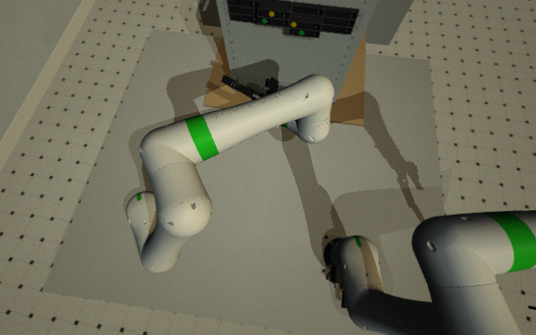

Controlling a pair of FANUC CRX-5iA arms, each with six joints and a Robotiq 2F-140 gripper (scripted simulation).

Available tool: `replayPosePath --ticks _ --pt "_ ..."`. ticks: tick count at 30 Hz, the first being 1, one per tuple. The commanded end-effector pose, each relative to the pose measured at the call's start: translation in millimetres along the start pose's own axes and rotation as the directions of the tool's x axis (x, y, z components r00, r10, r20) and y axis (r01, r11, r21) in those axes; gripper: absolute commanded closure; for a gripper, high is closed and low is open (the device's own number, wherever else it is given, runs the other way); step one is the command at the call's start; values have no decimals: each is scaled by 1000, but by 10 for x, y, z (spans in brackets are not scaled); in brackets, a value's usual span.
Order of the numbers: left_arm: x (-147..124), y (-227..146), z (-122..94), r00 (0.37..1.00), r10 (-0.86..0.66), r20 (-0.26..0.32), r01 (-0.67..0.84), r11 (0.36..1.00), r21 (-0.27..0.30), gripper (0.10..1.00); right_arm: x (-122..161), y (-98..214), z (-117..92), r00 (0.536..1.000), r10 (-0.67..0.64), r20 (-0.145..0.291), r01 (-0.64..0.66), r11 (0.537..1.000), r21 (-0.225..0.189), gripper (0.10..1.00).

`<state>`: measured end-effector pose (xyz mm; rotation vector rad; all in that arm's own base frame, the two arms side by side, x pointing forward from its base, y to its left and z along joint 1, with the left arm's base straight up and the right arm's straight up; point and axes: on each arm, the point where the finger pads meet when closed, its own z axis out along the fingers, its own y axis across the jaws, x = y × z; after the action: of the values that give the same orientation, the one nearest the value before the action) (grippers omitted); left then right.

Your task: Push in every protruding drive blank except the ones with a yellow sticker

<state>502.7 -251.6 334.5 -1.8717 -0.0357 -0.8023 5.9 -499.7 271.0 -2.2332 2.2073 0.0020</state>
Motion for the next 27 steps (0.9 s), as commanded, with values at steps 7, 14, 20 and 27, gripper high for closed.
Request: replayPosePath --ticks 7,14,20,27 --pt "27 -16 -16 999 45 -12 -45 999 -6 98 3 2 -10 1000 0 -2 0 1000 0 98" --pt "61 -28 -39 993 117 -30 -118 993 -12 98 3 2 -10 1000 0 -2 0 1000 0 98" --pt "85 -36 -56 985 170 -45 -170 985 -15 98 3 2 -10 1000 0 -2 0 1000 0 98" --pt "136 -55 -94 957 279 -76 -281 959 -16 98 3 2 -10 1000 0 -2 0 1000 0 98"
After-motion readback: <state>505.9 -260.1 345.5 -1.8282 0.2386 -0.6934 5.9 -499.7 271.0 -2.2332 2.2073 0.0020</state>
